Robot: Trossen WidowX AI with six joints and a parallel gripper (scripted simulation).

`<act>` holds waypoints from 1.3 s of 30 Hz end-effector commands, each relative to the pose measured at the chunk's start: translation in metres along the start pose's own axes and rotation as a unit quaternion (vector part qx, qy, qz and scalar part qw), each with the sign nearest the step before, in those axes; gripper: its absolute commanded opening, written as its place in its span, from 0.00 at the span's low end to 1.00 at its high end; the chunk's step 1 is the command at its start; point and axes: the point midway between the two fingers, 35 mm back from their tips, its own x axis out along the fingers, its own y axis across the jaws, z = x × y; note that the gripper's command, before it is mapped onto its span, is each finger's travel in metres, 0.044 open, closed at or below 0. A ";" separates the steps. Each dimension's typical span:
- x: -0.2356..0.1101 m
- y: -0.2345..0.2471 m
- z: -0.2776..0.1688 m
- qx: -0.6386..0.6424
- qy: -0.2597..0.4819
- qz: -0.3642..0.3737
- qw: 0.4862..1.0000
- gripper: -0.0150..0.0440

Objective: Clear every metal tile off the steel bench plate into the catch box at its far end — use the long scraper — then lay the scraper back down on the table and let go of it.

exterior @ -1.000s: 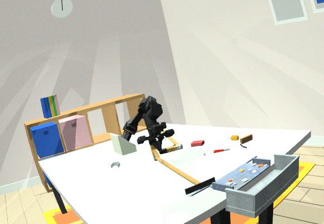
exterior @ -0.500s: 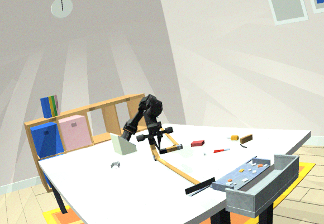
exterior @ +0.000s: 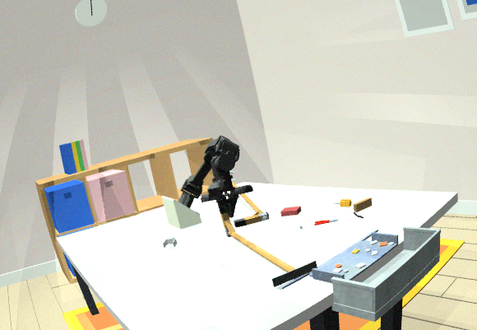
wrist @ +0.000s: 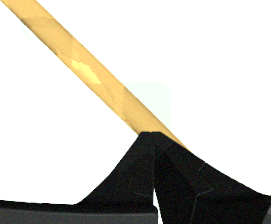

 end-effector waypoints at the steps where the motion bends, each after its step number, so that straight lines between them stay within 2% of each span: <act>1: -0.005 -0.007 -0.010 0.070 0.015 -0.014 0.997 0.25; 10: -0.016 -0.021 -0.032 0.216 0.039 -0.052 0.974 0.25; 19: -0.029 -0.034 -0.054 0.354 0.054 -0.093 0.929 0.25; 39: -0.016 -0.036 -0.058 0.364 0.056 -0.095 0.925 0.25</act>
